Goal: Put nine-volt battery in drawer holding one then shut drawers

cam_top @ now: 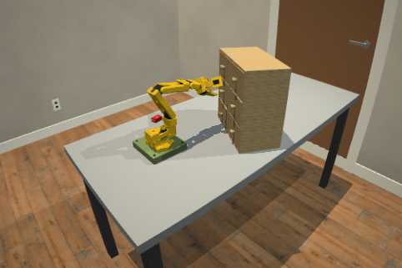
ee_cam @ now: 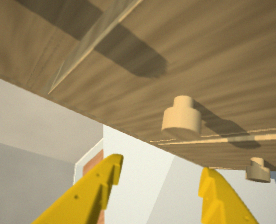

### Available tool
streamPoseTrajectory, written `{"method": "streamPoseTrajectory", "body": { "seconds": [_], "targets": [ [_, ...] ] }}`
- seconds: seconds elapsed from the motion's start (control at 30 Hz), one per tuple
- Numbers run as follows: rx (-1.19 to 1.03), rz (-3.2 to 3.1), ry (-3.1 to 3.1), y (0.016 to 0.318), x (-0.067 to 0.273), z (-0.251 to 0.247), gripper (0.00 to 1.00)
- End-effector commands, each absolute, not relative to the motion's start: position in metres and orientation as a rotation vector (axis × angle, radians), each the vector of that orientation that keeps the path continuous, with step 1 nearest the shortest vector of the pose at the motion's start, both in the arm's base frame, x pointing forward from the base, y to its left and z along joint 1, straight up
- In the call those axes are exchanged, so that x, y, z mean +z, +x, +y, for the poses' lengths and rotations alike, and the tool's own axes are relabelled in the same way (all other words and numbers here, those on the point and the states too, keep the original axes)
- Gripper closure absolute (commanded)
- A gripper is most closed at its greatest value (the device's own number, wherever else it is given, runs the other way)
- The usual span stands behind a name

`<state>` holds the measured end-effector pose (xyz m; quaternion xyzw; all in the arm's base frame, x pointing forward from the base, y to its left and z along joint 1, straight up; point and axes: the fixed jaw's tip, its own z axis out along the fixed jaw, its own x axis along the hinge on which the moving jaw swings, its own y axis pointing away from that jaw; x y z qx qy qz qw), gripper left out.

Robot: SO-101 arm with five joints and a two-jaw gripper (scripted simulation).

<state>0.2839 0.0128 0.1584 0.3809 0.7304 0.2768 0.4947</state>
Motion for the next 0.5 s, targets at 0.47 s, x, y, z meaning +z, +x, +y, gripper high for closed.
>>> {"method": "streamPoseTrajectory", "body": {
  "seconds": [0.47],
  "targets": [
    [0.658,1.739,0.952,0.301,0.154,0.003,0.79]
  ]
}}
